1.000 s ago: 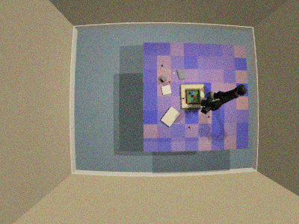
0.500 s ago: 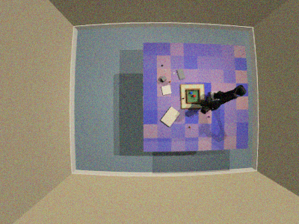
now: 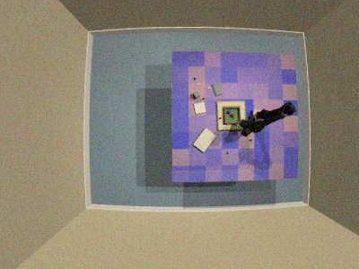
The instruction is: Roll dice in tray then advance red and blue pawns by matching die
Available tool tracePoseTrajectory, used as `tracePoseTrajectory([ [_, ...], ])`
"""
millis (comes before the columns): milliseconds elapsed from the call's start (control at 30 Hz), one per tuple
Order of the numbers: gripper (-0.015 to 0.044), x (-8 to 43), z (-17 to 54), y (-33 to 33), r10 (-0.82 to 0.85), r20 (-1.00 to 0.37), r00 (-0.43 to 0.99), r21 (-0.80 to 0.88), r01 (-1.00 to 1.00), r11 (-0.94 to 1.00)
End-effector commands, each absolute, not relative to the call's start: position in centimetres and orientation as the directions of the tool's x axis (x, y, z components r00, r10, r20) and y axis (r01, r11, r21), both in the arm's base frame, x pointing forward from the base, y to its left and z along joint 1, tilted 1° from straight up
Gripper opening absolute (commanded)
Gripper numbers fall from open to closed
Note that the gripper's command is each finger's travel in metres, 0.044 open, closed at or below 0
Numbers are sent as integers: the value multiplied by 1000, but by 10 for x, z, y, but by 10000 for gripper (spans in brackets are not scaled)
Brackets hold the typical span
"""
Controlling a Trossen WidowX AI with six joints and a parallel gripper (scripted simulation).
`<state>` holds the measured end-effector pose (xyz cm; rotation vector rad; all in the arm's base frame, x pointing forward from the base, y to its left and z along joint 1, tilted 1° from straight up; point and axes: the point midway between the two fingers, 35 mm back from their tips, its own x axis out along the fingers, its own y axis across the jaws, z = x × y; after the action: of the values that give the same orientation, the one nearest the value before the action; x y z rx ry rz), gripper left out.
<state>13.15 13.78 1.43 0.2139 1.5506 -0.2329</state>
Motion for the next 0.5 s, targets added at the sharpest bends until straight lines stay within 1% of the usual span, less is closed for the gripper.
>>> tracePoseTrajectory([
  [0, 0, 135, 29, 142, -3, -1000, 15, 1, 285, 959],
  [467, 0, 132, 107, 140, -3, -1000, 15, 1, 285, 959],
])
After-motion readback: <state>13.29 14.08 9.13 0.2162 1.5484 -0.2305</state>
